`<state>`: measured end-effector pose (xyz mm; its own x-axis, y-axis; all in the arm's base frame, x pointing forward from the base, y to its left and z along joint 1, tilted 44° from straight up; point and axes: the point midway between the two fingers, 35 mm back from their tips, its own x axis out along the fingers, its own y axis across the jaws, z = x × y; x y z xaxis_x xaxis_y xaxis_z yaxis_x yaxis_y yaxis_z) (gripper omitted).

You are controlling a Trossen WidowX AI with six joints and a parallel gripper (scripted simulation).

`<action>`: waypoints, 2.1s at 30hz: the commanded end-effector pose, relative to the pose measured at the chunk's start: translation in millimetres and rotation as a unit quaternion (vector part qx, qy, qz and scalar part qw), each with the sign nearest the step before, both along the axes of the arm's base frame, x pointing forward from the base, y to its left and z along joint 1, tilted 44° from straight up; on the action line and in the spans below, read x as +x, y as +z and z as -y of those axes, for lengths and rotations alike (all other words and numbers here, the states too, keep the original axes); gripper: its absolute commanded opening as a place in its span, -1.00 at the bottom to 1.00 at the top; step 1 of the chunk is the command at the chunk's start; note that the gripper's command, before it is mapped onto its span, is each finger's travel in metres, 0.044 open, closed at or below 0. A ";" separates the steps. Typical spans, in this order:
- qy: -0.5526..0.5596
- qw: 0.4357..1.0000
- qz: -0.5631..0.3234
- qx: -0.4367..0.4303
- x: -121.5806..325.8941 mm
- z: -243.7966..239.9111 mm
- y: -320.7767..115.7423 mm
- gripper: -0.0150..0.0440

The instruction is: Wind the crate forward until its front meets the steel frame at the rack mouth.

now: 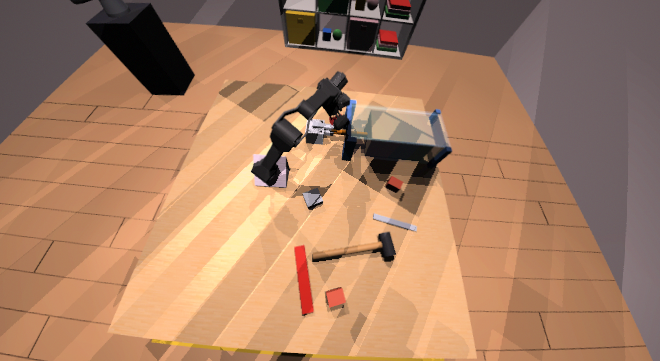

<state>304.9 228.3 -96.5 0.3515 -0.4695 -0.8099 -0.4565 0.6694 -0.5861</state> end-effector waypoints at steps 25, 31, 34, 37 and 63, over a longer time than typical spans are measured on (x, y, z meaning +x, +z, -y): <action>0.000 1.000 0.000 0.000 0.1 0.3 -0.2 -0.49; 0.001 1.000 0.000 -0.004 -0.6 3.7 -2.1 -0.49; 0.001 1.000 0.000 -0.004 -0.6 3.7 -2.1 -0.49; 0.001 1.000 0.000 -0.004 -0.5 2.2 -3.5 -0.49; 0.001 1.000 0.000 -0.003 -2.2 -15.7 -19.1 -0.49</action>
<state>304.8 239.0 -107.0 0.3584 -0.4795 -0.8010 -0.4570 0.6581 -0.5984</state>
